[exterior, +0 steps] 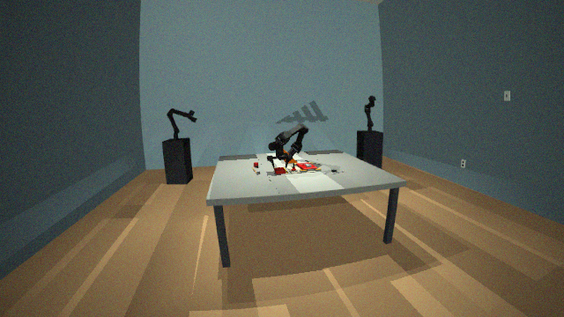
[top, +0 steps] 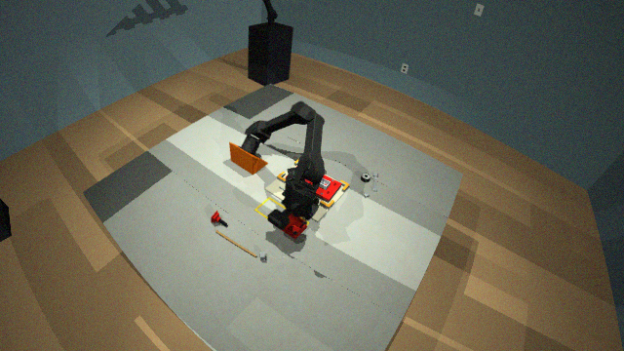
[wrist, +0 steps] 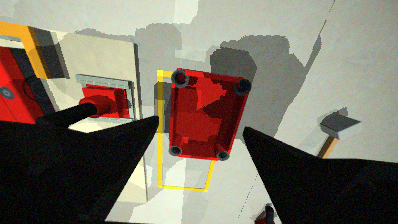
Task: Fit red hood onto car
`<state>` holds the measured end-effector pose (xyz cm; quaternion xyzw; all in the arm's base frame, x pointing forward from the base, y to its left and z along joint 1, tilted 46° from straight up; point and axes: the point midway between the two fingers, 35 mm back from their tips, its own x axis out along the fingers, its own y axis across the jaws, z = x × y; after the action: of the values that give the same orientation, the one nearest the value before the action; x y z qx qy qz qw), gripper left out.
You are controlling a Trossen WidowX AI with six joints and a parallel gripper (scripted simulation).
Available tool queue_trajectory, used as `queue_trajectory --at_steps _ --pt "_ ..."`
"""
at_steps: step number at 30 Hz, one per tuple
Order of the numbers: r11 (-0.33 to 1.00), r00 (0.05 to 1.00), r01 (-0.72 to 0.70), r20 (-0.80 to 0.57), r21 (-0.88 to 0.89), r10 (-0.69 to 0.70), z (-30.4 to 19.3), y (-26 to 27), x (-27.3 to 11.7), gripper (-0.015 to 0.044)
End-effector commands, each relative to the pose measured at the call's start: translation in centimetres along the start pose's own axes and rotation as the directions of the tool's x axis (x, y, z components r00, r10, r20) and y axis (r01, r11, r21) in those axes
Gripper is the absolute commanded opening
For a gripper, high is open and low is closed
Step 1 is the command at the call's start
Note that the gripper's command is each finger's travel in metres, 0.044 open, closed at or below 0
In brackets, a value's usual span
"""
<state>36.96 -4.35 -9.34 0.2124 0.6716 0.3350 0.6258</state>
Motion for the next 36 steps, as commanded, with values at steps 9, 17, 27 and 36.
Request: queue_trajectory --at_steps 9,17,27,36 --pt "1.000 1.000 0.008 0.025 -0.003 -0.008 -0.2 -0.2 -7.4 0.0440" --pt "1.000 0.999 0.008 0.032 0.002 -0.008 0.0 -0.4 -6.6 0.0440" --pt "0.997 0.982 0.058 0.175 0.044 -0.065 0.8 -3.0 -5.1 0.0440" --pt "0.990 0.887 0.089 0.442 0.113 -0.130 1.5 -6.2 -3.2 0.0440"
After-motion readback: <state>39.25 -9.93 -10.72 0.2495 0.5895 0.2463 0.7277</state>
